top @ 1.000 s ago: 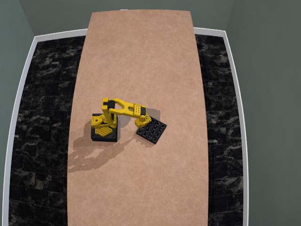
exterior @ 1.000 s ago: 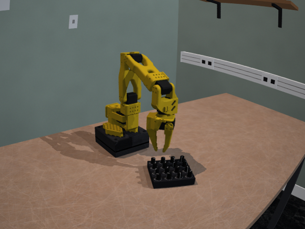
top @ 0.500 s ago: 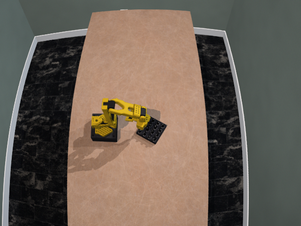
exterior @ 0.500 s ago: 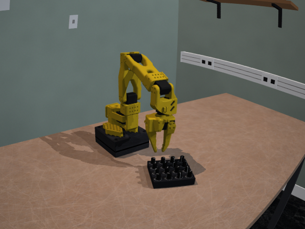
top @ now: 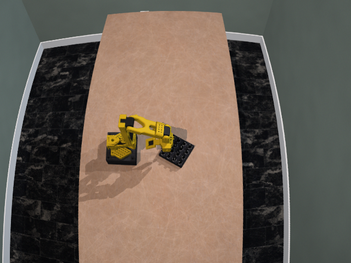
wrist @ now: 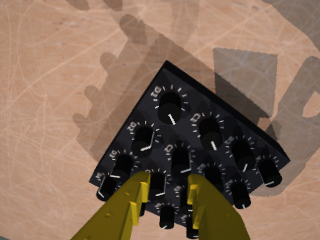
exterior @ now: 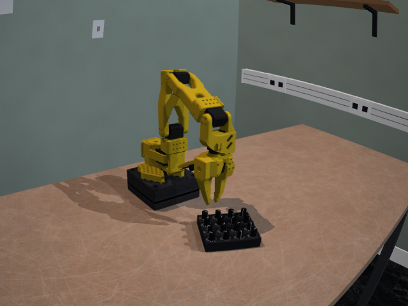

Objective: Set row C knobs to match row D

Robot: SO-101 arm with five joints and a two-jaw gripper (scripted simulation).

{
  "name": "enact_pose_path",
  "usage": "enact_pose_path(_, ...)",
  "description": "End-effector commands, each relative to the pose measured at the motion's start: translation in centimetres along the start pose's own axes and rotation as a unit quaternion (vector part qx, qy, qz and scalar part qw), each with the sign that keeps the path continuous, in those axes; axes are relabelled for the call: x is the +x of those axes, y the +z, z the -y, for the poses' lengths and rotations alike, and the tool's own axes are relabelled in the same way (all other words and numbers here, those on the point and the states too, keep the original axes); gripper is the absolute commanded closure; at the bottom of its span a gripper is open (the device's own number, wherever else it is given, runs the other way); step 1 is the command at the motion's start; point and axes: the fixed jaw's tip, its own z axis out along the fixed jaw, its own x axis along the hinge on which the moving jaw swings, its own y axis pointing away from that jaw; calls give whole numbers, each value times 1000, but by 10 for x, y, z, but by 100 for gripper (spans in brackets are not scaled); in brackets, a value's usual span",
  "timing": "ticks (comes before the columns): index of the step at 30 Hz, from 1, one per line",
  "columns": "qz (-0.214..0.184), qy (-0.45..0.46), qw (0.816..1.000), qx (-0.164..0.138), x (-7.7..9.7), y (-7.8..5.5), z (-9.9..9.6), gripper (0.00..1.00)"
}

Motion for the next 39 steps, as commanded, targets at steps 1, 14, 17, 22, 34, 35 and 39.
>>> enact_pose_path(1, -2, -47, 999, 0, -1, 0, -1, 91)
enact_pose_path(14, -2, -141, 990, 0, 0, 0, -2, 90)
enact_pose_path(17, -2, -153, 988, 0, 0, 0, -2, 90)
enact_pose_path(22, -2, -164, 986, 0, 1, 0, -2, 90)
enact_pose_path(34, -2, -167, 986, 0, 2, 0, -3, 90)
enact_pose_path(35, -2, -167, 986, 0, 2, 0, -3, 90)
enact_pose_path(39, -2, -167, 986, 0, 9, -1, -3, 90)
